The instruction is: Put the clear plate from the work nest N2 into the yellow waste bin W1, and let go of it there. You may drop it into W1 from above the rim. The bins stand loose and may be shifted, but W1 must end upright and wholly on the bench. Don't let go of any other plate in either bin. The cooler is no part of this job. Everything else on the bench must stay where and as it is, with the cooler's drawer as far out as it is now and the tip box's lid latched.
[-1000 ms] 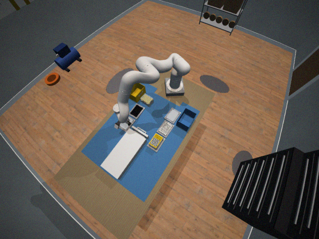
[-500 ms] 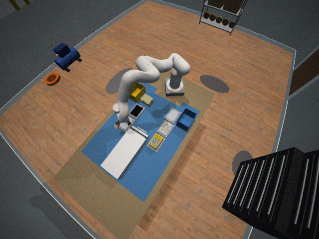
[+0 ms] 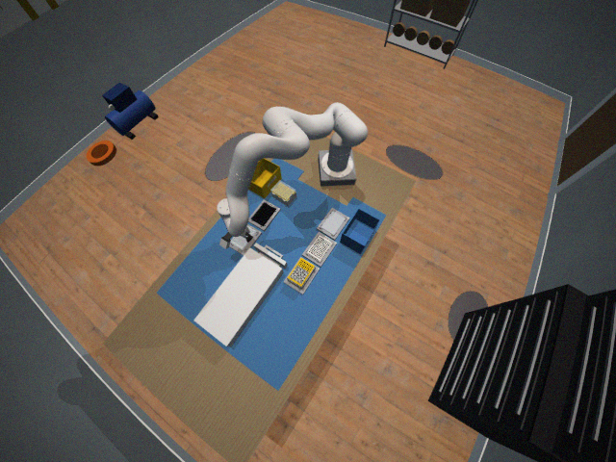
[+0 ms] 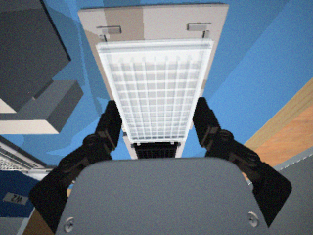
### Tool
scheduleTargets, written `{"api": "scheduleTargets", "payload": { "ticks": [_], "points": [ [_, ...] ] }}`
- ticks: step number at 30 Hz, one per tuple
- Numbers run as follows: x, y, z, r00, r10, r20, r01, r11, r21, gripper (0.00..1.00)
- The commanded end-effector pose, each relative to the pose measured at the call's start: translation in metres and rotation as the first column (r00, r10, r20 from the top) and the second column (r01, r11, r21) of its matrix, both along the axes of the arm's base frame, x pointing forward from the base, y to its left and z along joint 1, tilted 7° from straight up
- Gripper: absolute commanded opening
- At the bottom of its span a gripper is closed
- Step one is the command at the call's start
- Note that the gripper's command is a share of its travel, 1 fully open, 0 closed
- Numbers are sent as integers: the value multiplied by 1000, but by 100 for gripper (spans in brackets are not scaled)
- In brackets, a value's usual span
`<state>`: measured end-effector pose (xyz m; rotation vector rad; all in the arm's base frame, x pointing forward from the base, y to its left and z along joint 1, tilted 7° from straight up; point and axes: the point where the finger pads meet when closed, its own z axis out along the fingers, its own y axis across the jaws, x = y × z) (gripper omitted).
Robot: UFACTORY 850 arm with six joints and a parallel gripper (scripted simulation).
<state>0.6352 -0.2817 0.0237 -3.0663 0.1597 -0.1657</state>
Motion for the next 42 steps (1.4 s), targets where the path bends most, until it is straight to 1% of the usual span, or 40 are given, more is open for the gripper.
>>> {"api": "scheduleTargets", "payload": {
  "ticks": [1, 14, 16, 31, 33, 42],
  "points": [
    [1, -1, 1, 1000, 0, 2, 0, 1000, -1, 0],
    [-2, -2, 23, 1000, 0, 2, 0, 1000, -1, 0],
    [-2, -2, 23, 1000, 0, 2, 0, 1000, -1, 0],
    [-4, -3, 48, 1000, 0, 2, 0, 1000, -1, 0],
    [-4, -3, 48, 1000, 0, 2, 0, 1000, -1, 0],
    [-6, -4, 63, 1000, 0, 2, 0, 1000, -1, 0]
  ]
}}
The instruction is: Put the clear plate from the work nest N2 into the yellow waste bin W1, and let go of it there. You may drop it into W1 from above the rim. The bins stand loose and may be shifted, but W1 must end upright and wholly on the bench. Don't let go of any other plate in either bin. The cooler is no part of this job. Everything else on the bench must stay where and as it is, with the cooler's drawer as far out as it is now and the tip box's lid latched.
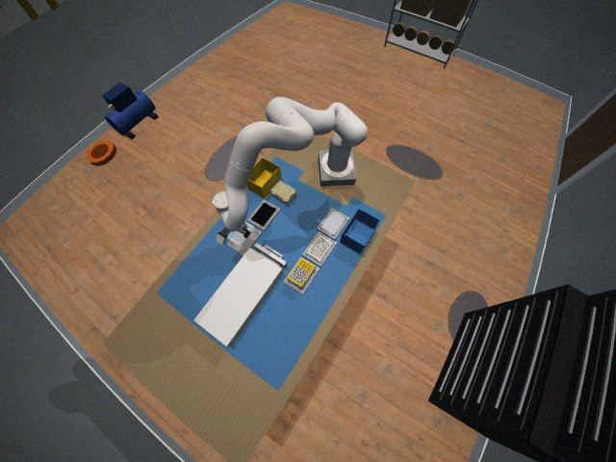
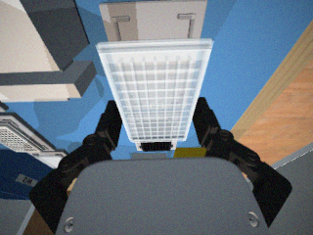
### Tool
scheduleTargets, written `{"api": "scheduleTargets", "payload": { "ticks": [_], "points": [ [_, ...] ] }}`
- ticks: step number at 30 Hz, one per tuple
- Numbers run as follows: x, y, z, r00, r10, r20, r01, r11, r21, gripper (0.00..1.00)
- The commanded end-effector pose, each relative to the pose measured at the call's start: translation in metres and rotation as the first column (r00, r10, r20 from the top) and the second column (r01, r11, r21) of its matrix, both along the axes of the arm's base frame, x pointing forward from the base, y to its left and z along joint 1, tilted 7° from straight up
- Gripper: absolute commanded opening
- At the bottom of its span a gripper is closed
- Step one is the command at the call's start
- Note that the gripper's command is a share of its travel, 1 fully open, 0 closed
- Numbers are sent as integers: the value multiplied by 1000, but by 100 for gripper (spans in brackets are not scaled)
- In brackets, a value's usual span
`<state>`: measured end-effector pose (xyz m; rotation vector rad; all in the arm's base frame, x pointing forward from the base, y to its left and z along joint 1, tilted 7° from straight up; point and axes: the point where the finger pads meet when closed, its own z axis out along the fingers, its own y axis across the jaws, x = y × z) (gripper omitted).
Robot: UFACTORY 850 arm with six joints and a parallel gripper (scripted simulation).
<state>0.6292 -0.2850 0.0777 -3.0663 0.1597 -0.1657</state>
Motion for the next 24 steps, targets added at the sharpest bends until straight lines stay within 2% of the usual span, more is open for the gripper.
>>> {"api": "scheduleTargets", "payload": {
  "ticks": [1, 24],
  "points": [
    [0, -1, 10, 1000, 0, 2, 0, 1000, -1, 0],
    [-4, -3, 43, 1000, 0, 2, 0, 1000, -1, 0]
  ]
}}
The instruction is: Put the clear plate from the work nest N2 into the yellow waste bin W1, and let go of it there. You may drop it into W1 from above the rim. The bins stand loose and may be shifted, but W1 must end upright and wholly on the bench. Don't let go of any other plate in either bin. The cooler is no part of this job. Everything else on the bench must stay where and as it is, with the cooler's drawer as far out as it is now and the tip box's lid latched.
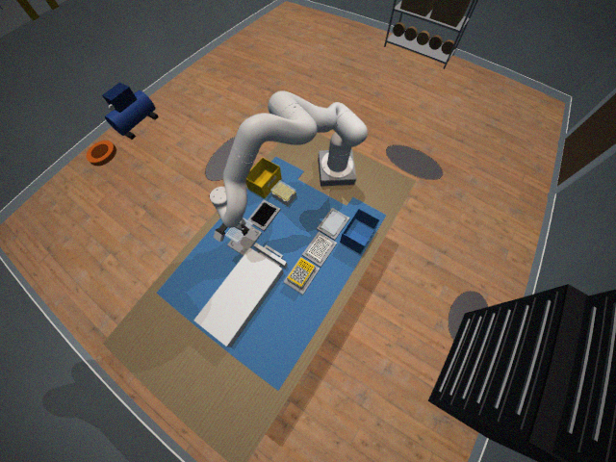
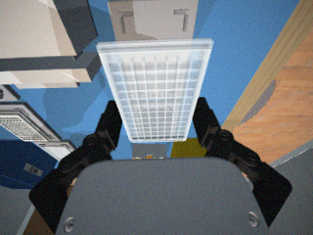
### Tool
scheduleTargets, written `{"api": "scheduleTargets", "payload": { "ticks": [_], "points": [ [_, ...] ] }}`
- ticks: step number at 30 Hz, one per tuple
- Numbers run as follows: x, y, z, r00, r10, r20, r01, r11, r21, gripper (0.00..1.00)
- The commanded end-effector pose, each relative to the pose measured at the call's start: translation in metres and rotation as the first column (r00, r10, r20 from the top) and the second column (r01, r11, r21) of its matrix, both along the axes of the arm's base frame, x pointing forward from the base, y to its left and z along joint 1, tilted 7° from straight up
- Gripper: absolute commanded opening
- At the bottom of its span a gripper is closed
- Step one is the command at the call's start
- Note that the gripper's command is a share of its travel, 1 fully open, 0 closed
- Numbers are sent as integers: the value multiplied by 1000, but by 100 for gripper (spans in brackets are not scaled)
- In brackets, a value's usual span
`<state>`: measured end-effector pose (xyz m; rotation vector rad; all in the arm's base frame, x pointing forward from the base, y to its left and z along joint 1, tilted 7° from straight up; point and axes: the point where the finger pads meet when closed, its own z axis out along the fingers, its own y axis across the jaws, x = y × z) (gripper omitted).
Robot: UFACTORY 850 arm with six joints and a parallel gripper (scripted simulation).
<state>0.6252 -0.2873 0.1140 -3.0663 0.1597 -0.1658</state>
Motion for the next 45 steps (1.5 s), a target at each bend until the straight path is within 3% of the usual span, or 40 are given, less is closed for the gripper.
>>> {"api": "scheduleTargets", "payload": {
  "ticks": [1, 8, 20, 45],
  "points": [
    [0, -1, 7, 1000, 0, 2, 0, 1000, -1, 0],
    [-1, -1, 18, 1000, 0, 2, 0, 1000, -1, 0],
    [-1, -1, 18, 1000, 0, 2, 0, 1000, -1, 0],
    [-61, -14, 11, 999, -33, 0, 33, 999, 3, 0]
  ]
}}
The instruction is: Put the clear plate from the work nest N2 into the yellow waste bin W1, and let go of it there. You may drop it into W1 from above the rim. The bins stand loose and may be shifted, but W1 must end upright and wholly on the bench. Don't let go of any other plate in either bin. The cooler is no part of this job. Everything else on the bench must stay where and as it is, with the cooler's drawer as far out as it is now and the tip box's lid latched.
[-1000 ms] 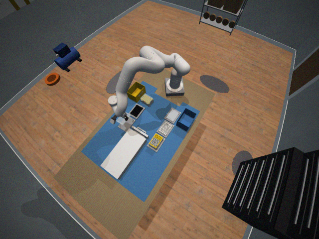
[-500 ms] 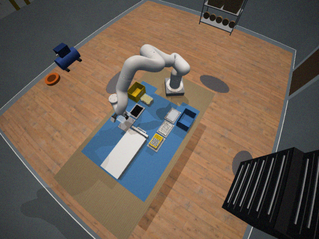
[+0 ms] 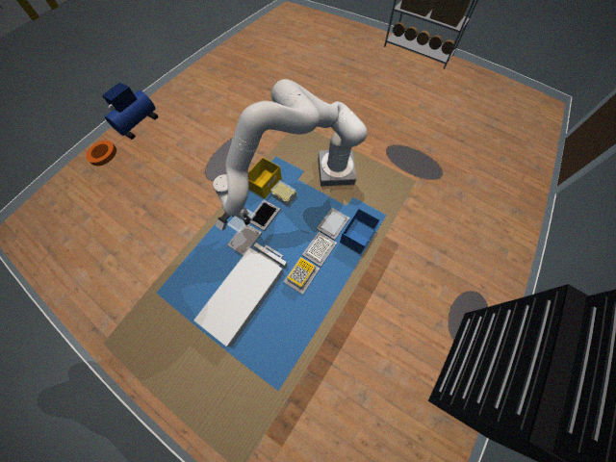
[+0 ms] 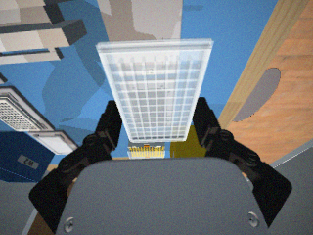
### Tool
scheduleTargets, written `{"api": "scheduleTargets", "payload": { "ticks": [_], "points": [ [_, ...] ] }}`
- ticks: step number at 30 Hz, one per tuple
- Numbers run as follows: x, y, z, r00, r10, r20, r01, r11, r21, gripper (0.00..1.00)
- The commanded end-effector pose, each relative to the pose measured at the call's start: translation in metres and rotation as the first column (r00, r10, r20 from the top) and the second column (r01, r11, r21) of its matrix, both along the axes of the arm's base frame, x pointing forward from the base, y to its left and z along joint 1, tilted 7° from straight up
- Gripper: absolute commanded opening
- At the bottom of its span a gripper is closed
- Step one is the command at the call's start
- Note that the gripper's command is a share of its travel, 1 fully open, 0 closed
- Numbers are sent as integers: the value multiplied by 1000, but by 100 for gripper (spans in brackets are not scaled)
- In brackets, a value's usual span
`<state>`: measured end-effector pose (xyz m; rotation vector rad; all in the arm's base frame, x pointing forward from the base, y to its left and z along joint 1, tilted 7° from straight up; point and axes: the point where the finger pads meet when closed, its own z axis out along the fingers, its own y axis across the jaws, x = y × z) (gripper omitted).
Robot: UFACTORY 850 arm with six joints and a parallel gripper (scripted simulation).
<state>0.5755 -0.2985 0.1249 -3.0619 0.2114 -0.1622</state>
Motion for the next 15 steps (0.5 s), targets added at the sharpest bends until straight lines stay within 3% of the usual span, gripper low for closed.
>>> {"api": "scheduleTargets", "payload": {
  "ticks": [1, 15],
  "points": [
    [-14, -4, -1, 1000, 0, 3, 0, 1000, -1, 0],
    [-45, -10, -4, 1000, 0, 3, 0, 1000, -1, 0]
  ]
}}
